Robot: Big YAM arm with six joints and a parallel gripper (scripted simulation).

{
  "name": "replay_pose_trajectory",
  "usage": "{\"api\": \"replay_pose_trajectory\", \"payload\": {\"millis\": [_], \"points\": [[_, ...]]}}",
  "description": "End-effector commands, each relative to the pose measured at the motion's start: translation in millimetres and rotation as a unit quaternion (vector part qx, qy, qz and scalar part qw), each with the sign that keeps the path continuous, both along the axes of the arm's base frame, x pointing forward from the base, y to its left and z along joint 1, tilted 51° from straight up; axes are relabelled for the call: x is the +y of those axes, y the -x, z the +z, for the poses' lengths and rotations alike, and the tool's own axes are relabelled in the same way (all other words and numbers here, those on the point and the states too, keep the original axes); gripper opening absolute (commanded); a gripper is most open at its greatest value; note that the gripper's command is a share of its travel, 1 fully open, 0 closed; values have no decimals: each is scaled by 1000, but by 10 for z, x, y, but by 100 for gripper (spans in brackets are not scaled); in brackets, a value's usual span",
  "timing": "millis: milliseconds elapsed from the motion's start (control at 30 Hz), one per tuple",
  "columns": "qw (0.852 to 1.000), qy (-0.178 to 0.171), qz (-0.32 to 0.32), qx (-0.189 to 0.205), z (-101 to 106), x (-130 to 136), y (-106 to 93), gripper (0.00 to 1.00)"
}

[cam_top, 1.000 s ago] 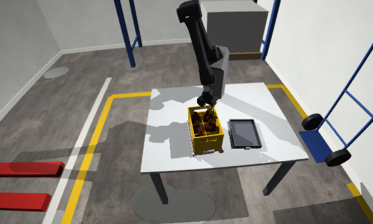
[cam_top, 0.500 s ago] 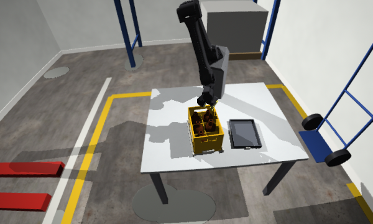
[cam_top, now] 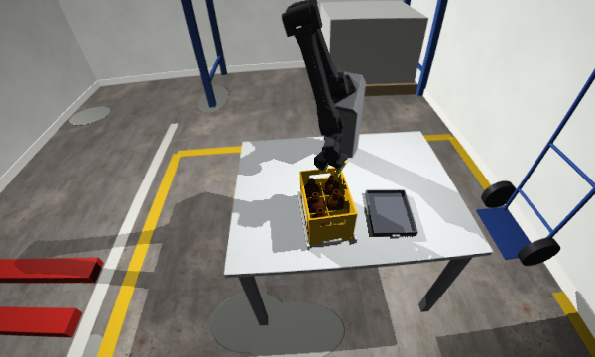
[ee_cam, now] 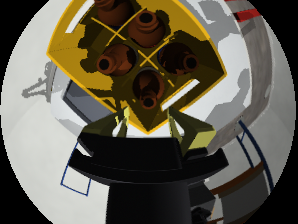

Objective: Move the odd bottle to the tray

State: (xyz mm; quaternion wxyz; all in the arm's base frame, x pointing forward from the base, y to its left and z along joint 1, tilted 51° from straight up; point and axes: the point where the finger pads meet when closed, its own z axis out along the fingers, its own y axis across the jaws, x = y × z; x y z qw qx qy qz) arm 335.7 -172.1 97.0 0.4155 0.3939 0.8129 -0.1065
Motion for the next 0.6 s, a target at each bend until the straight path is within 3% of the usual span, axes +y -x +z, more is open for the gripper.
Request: {"api": "replay_pose_trajectory", "payload": {"millis": [0, 567], "points": [[1000, 3, -2, 0, 6, -57, -12, 61], [1000, 3, -2, 0, 20, -59, -15, 61]]}}
